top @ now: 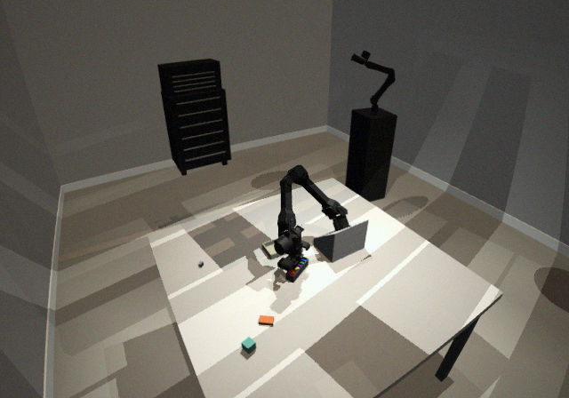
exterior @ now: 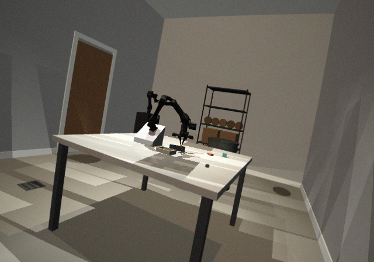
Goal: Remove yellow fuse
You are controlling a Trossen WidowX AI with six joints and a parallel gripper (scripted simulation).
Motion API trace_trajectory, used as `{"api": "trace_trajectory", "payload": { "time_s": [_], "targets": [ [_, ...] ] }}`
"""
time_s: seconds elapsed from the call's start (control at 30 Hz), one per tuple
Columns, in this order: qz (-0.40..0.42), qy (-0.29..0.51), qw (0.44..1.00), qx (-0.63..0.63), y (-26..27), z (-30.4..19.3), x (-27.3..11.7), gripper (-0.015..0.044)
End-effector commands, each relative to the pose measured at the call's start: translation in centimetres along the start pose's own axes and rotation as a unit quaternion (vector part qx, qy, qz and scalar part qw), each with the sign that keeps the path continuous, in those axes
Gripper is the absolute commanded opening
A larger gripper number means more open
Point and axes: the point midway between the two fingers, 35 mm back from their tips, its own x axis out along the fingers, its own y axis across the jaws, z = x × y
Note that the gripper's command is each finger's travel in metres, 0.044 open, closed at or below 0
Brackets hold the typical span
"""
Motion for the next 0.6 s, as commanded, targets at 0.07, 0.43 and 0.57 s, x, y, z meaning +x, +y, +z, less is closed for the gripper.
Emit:
{"api": "trace_trajectory", "payload": {
  "time_s": [0.07, 0.43, 0.57],
  "targets": [
    [0.001, 0.002, 1.0, 0.003, 0.02, 0.0, -0.37, 0.0],
    [0.001, 0.002, 1.0, 0.003, 0.03, -0.01, -0.91, 0.0],
    [0.001, 0.002, 1.0, 0.002, 0.03, -0.01, -1.11, 0.0]
  ]
}}
